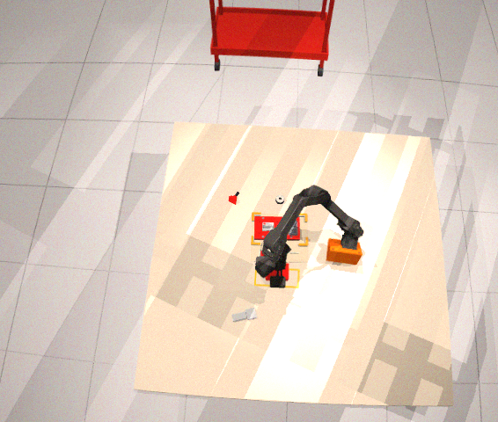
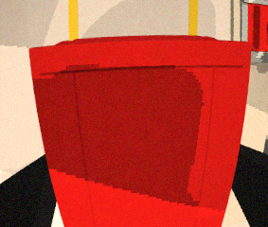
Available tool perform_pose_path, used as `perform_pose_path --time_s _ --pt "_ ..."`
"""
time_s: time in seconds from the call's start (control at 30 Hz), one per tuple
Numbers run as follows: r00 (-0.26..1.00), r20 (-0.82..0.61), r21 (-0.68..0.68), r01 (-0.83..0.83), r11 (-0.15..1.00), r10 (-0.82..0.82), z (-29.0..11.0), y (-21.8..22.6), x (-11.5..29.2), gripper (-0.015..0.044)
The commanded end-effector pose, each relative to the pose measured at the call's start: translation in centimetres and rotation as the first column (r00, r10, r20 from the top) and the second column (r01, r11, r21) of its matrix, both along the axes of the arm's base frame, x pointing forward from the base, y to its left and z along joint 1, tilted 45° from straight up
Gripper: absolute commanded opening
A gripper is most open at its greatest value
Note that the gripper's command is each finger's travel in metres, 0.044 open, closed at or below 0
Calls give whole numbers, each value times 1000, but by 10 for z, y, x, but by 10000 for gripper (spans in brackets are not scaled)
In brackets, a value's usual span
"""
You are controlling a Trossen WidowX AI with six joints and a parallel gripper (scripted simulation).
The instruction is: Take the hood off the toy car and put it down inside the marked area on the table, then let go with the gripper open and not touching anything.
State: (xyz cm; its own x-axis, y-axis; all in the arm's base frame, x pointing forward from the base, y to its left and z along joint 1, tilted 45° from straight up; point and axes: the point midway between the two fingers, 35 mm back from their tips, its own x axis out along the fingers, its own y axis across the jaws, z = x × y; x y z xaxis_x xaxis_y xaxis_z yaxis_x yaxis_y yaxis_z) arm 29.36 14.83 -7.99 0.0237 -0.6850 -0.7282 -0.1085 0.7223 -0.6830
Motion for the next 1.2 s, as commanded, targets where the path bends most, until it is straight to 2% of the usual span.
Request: perform_pose_path --time_s 0.0,1.17 --pt "1000 -6 -5 -6 1000 6 -3 -3 -1 0" --pt "1000 -6 -7 -6 1000 6 -24 -25 -1 0"
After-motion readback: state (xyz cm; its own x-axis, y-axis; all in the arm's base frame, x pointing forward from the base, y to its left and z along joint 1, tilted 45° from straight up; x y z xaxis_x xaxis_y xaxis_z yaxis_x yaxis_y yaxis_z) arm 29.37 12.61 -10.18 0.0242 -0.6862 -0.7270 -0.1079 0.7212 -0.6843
